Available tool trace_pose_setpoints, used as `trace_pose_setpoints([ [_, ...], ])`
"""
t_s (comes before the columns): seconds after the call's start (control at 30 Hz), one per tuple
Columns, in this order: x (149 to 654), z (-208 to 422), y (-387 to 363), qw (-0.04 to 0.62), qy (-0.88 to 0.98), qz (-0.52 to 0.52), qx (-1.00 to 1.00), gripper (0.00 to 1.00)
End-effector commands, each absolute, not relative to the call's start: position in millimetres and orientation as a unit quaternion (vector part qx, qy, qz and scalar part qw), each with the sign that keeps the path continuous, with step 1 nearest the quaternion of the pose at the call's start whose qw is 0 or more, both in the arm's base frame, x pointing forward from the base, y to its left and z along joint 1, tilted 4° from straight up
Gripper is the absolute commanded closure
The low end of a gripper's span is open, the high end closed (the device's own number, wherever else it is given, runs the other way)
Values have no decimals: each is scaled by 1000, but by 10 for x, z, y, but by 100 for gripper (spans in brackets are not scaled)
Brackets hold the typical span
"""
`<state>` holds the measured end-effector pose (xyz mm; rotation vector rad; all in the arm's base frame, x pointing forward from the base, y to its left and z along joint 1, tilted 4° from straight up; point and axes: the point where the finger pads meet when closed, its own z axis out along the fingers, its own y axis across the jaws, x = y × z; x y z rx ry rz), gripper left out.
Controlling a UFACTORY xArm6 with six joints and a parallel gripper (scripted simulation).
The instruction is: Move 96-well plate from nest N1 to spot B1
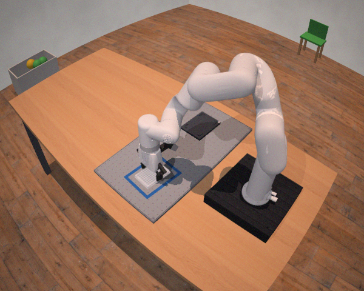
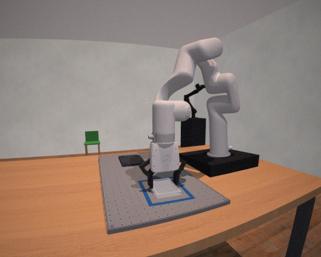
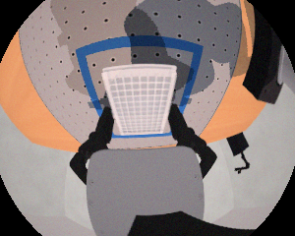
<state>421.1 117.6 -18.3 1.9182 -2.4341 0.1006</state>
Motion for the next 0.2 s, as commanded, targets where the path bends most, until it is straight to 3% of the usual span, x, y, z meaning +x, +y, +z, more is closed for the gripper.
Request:
trace_pose_setpoints([
  [0.0, 4220, -167, 1180, 19, -785, 33, 619, 0],
  [0.17, 4220, -167, 1180, 19, -785, 33, 619, 0],
])
